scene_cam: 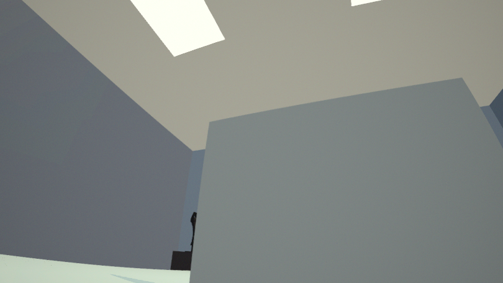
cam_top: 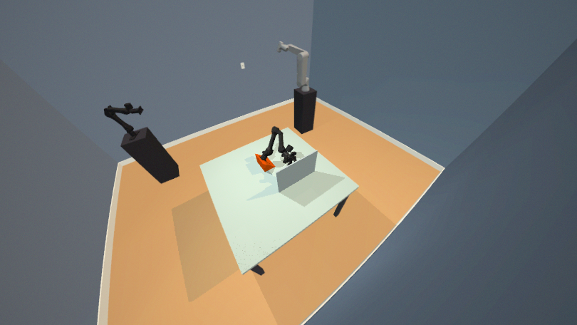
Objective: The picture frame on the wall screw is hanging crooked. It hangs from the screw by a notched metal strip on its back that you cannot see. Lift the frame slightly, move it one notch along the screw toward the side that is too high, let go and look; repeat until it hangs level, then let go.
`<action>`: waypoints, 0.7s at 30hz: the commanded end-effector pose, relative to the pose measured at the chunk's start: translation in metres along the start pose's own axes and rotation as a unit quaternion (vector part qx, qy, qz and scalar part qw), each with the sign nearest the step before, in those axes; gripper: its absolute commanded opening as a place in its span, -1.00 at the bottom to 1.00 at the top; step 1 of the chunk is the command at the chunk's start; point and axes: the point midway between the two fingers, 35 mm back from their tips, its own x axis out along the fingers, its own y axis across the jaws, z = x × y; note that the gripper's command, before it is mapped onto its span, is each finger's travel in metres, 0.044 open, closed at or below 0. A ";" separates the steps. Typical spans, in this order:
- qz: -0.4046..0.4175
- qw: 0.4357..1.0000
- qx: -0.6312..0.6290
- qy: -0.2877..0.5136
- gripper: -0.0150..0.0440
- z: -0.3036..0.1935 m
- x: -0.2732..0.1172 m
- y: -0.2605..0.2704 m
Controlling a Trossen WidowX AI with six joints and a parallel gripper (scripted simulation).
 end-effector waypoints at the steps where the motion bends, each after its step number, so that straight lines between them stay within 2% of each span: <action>1: 0.000 1.000 0.003 0.001 -0.14 -0.001 0.000 0.000; 10: 0.000 1.000 0.003 0.001 -0.35 -0.001 0.000 0.000; 12: 0.000 1.000 0.003 0.001 -0.49 -0.001 0.000 0.000; 21: 0.000 1.000 0.003 0.001 -0.49 0.000 0.000 0.000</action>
